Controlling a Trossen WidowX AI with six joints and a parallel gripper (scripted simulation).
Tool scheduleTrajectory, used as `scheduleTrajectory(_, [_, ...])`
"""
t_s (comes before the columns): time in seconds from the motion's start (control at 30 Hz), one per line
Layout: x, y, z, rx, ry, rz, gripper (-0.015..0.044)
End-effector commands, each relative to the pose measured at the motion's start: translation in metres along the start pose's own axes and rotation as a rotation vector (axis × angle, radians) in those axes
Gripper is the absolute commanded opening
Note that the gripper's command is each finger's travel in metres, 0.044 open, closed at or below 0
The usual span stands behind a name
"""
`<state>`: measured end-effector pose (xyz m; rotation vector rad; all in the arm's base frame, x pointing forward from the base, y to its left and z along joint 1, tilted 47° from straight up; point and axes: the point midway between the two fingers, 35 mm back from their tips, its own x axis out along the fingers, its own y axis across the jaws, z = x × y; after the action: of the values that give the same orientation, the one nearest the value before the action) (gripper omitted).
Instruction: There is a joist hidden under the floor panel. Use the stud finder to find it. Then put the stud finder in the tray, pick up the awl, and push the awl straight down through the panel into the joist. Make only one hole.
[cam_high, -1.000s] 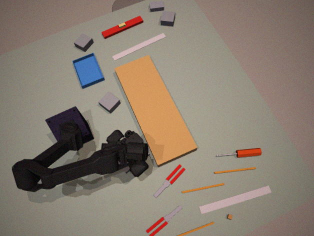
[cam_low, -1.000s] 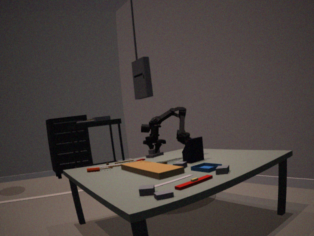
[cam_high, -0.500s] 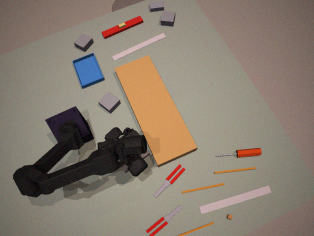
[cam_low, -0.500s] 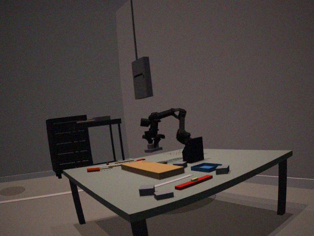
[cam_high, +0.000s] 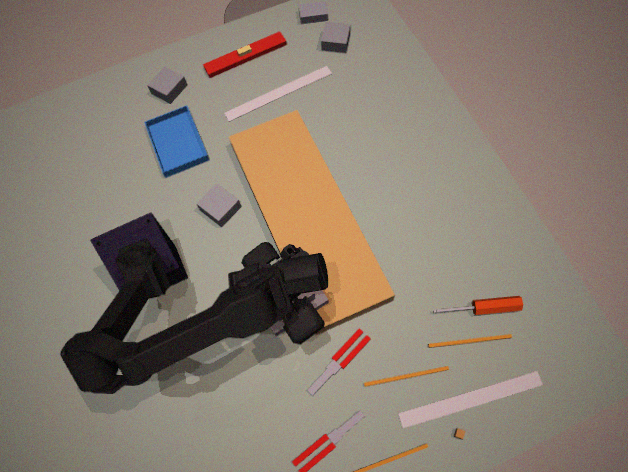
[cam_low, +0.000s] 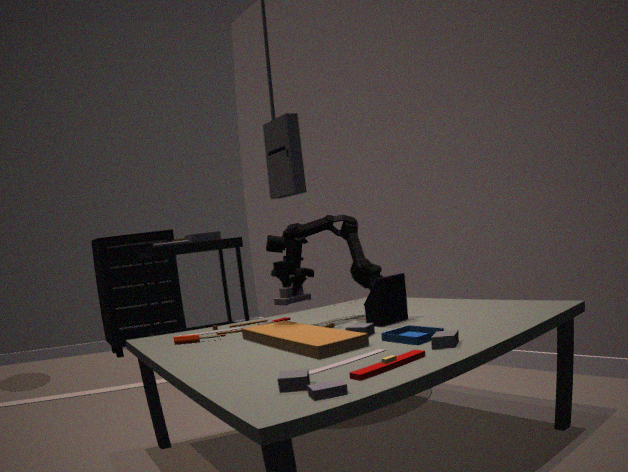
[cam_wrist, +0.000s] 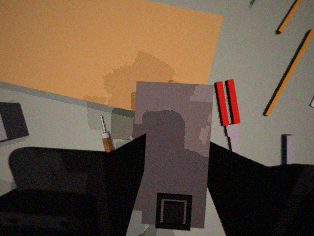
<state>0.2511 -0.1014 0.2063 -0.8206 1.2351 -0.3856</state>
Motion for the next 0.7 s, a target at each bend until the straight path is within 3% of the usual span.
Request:
scheduleTrajectory(0.0, [0.000, -0.004, 0.017, 0.031, -0.011, -0.011, 0.0000])
scheduleTrajectory(0.67, [0.019, -0.004, 0.101, 0.162, -0.019, -0.048, 0.0000])
